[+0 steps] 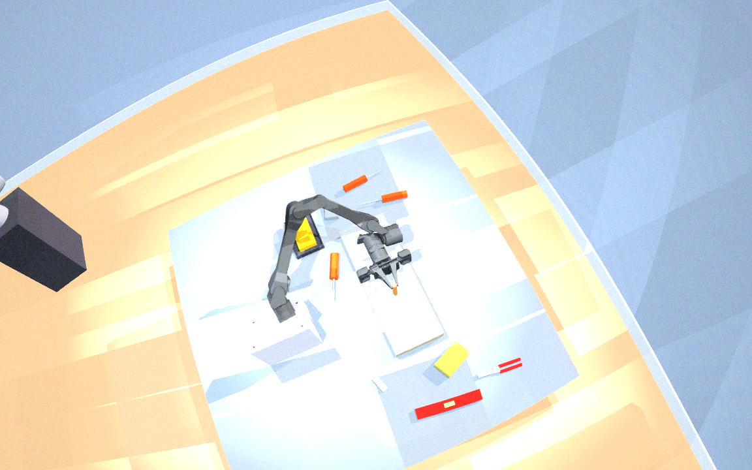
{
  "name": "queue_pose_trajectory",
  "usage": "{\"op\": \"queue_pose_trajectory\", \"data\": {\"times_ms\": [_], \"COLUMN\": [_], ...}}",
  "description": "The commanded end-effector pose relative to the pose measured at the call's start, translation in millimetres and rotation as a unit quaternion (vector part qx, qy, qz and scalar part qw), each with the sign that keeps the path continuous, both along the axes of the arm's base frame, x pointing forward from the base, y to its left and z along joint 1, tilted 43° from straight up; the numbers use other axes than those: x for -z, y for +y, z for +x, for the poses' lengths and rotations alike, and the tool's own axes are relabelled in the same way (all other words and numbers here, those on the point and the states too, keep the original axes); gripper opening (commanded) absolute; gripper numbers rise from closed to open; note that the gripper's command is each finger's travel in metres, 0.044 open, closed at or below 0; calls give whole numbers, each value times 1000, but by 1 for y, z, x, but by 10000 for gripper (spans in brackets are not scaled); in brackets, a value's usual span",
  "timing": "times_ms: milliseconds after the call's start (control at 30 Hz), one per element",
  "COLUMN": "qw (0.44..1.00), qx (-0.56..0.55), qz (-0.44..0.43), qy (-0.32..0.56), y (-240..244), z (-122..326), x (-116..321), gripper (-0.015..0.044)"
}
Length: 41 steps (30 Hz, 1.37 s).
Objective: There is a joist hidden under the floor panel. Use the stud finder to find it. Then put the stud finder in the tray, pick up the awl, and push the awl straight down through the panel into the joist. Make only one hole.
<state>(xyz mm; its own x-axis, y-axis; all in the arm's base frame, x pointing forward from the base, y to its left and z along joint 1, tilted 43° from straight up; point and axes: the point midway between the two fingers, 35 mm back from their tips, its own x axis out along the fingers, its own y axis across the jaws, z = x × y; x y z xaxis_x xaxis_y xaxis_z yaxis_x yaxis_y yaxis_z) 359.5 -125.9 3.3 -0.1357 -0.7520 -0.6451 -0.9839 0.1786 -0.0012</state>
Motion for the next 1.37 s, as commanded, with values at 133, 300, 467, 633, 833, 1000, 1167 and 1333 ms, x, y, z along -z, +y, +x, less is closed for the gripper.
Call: {"op": "queue_pose_trajectory", "data": {"times_ms": [133, 300, 467, 633, 833, 1000, 1167, 1333], "qw": [1000, 1000, 1000, 1000, 1000, 1000, 1000, 1000], "qx": [1, 2, 2, 2, 2, 2, 2, 2], "qz": [-1, -1, -1, -1, -1, -1, -1, -1], "qy": [0, 0, 0, 0, 0, 0, 0, 0], "y": [8, 12, 12, 12, 12, 12, 12, 12], "z": [1, 1, 1, 1, 1, 1, 1, 1], "x": [9, 13, 13, 13, 13, 13, 13, 13], "gripper": [0, 0, 0, 0, 0, 0, 0, 0]}}
